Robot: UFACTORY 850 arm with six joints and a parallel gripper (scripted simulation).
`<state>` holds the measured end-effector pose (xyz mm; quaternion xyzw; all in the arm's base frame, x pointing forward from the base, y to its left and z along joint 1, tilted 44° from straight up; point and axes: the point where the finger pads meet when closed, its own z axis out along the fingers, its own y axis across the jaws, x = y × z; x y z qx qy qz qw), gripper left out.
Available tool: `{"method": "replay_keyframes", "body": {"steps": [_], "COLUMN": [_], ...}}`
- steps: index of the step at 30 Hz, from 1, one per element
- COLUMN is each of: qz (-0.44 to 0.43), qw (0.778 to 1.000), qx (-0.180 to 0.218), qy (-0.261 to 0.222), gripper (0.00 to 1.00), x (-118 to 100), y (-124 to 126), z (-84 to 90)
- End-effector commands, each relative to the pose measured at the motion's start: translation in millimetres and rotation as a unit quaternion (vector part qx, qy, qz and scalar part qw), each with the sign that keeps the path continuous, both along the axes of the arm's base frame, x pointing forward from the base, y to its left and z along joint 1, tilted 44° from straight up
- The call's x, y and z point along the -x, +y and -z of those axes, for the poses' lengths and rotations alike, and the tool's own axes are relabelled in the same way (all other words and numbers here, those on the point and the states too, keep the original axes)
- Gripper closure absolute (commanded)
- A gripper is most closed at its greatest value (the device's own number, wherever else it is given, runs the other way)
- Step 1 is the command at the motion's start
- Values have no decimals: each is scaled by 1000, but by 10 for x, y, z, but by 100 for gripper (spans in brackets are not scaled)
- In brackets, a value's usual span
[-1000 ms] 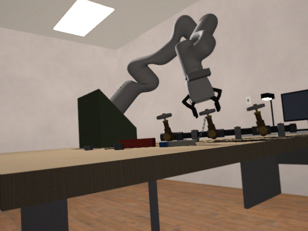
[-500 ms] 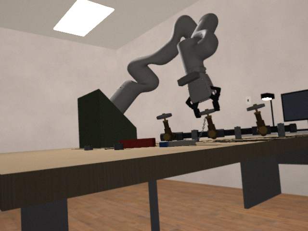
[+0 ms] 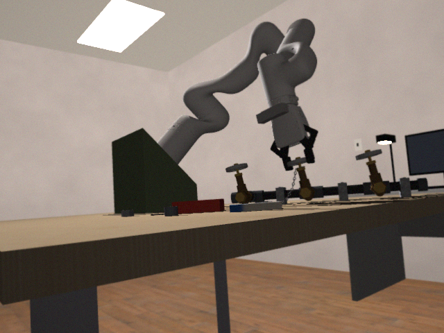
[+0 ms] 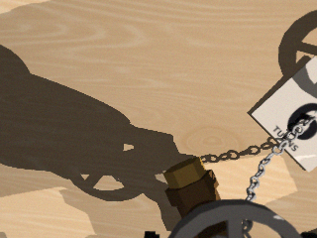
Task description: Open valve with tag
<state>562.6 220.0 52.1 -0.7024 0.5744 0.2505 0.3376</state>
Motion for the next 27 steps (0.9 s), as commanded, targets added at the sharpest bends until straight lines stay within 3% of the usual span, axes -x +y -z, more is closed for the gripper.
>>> {"method": "replay_keyframes", "body": {"steps": [1,18,27], "qz": [1,-3,-45], "qw": [1000,1000,998], "qx": [0,0,2], "qy": [-1,-5,-54], "gripper": [100,100,100], "x": [-8,-8,-8], "y": [-2,-2,-2], "z": [-6,-6,-6]}}
